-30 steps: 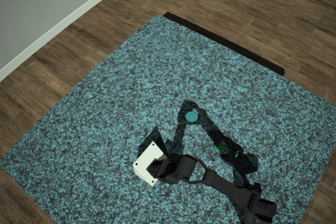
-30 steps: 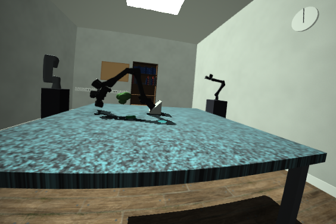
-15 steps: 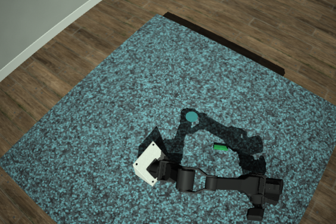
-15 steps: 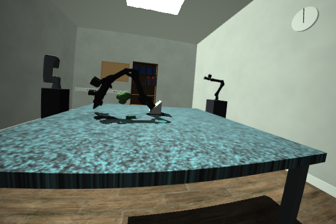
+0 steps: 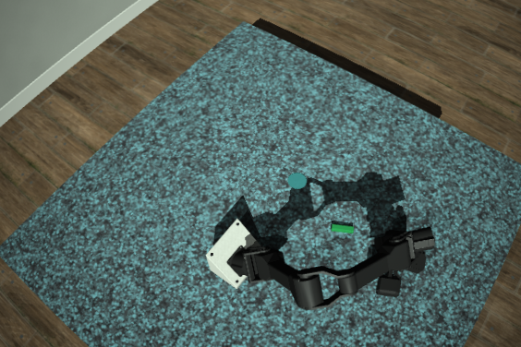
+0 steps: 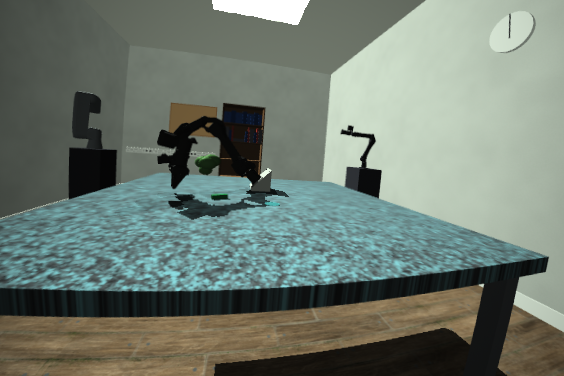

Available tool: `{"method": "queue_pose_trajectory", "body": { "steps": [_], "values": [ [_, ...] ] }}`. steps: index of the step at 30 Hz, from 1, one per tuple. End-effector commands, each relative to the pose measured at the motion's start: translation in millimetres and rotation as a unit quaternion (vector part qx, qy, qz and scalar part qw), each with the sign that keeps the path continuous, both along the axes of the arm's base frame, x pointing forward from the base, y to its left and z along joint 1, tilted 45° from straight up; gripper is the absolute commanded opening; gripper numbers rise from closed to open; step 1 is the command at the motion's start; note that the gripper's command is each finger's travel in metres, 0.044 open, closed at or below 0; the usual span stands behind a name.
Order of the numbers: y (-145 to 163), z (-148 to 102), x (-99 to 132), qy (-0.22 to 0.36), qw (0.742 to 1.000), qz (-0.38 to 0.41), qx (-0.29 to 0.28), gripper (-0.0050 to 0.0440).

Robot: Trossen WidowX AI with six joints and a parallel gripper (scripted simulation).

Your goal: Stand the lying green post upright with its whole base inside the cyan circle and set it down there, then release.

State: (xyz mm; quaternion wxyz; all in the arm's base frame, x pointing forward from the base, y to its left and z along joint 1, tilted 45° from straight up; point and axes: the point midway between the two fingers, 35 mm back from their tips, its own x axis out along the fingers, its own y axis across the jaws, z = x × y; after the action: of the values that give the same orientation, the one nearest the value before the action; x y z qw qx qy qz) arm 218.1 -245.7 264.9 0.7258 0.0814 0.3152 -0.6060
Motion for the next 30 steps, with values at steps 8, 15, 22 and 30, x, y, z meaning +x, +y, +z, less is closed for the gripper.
{"method": "queue_pose_trajectory", "body": {
  "steps": [8, 15, 22, 30],
  "values": [
    [61.8, -34.6, 43.0, 0.005, 0.997, 0.007, 0.072, 0.0232],
    [116.0, -60.7, 58.9, 0.035, 0.995, 0.009, 0.098, 0.0232],
    [147.2, -70.9, 64.0, 0.048, 0.994, 0.010, 0.097, 0.0232],
    [162.7, -76.2, 65.7, 0.054, 0.994, 0.011, 0.093, 0.0232]
  ]
}}
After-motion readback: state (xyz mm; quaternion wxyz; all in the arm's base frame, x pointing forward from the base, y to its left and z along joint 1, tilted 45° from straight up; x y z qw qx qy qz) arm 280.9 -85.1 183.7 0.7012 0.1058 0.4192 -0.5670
